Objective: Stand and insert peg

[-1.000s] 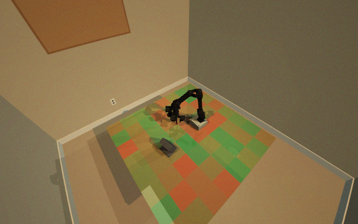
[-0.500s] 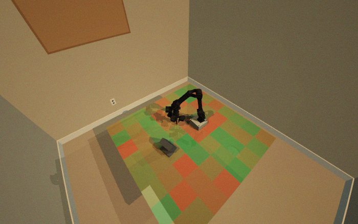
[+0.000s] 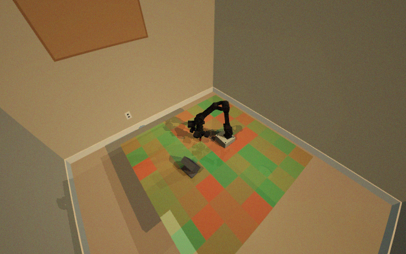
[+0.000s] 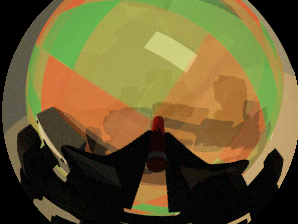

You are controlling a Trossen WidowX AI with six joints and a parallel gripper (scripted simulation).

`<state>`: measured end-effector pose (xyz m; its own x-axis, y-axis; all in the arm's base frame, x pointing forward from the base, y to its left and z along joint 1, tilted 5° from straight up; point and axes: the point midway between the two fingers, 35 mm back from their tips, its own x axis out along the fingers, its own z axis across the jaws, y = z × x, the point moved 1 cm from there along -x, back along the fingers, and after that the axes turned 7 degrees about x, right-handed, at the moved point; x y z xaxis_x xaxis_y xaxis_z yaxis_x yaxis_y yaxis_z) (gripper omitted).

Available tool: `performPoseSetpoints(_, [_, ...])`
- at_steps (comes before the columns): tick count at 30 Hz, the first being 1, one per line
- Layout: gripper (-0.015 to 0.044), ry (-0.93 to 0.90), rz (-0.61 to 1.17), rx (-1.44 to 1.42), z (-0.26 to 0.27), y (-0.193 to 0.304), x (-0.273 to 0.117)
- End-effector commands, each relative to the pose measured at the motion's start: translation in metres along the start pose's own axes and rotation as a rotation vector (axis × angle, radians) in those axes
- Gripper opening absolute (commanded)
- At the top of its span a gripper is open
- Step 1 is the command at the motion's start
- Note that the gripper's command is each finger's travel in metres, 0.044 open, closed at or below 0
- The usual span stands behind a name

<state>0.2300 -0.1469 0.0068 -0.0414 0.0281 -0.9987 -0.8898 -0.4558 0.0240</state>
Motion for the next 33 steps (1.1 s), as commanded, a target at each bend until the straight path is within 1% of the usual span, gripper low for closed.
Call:
performPoseSetpoints(1, [0.0,0.001,0.0,0.0,-0.001,0.0,-0.002])
performPoseSetpoints(5, [0.0,0.0,0.001,0.001,-0.002,-0.001,-0.014])
performPoseSetpoints(20, [0.0,-0.004,0.006,0.005,-0.001,-0.002,-0.077])
performPoseSetpoints(33, [0.0,0.033,-0.032,-0.045,0.001,-0.011,-0.076])
